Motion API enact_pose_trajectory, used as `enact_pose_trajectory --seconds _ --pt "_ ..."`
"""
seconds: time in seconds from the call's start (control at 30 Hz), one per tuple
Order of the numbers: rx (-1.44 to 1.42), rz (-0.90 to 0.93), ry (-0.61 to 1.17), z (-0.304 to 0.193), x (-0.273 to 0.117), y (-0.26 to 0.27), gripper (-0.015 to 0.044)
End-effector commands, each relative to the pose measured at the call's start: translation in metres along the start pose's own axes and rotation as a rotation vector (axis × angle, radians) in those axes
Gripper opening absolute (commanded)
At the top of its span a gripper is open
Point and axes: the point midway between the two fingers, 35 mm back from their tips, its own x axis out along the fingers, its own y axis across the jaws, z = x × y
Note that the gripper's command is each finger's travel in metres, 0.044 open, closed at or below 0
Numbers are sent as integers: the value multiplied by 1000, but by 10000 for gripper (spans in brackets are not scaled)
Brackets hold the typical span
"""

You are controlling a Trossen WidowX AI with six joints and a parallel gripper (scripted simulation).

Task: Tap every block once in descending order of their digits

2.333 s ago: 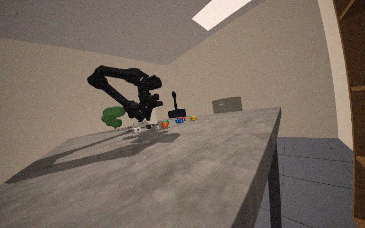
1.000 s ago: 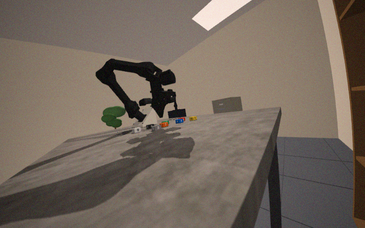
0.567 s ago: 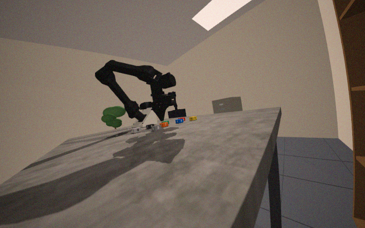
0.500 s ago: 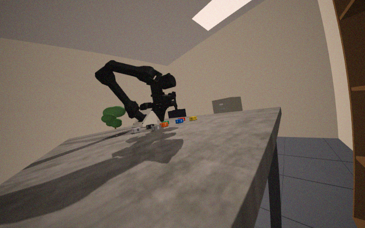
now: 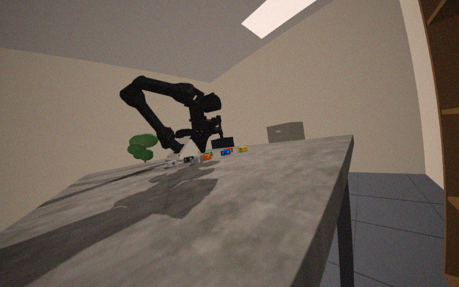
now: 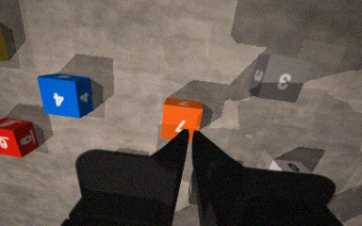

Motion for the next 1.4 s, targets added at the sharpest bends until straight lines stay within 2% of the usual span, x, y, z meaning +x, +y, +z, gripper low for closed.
enact_pose_trajectory --seconds 0.0,0.1,0.3,0.47,0.7,0.87,1.13,1.3,1.37 --pt "8 6 -8 2 -16 0 20" --pt "8 8 -8 3 -24 1 20" --pt "7 9 -6 1 -94 1 20" --pt "6 10 -6 1 -97 3 20" --pt "4 29 -7 -14 -103 117 20" --pt "8 22 -6 -42 -100 182 20" --pt "8 21 -6 -42 -97 184 20" --pt "8 19 -7 -41 -30 186 20" --pt "9 18 -8 -42 -19 185 20"
